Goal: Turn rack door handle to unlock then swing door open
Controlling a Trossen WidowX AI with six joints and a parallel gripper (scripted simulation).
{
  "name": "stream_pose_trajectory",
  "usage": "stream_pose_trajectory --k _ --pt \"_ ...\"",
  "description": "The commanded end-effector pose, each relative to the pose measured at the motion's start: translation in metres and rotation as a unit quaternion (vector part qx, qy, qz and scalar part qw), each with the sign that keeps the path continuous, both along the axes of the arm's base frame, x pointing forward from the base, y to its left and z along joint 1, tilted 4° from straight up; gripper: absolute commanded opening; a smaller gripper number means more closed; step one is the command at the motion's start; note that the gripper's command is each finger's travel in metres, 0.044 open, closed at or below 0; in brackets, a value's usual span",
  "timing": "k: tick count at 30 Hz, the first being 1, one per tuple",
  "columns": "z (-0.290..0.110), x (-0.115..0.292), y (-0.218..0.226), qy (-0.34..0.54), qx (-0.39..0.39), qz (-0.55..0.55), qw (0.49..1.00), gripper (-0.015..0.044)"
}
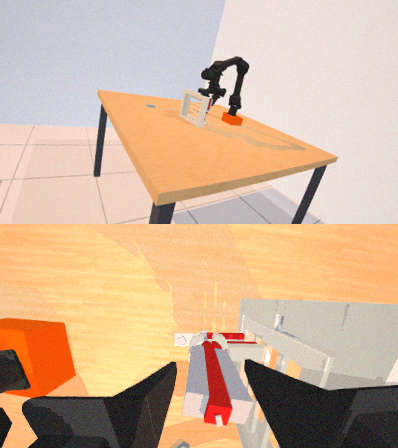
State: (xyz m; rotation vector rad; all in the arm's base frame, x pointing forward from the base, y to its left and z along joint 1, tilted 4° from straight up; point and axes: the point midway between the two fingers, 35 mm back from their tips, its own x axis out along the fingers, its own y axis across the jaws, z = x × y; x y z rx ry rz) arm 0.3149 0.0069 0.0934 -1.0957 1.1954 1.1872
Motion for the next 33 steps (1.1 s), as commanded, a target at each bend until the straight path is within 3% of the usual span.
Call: stream_pose_trajectory --k 1,8,16,24,33 --pt "-0.0007 -0.0003 -0.0008 0.007 -0.003 -0.084 0.996 0.029" --pt "-0.0007 -0.0003 -0.0008 0.019 -0.003 -0.254 0.967 0.029" --pt "-0.0007 -0.0003 -0.0008 0.032 -0.003 -0.439 0.898 0.029" --pt "-0.0007 -0.0003 -0.0008 0.043 -0.003 -0.607 0.794 0.029" --pt "-0.0007 -0.0003 -0.0008 0.055 -0.003 -0.767 0.64 0.029"
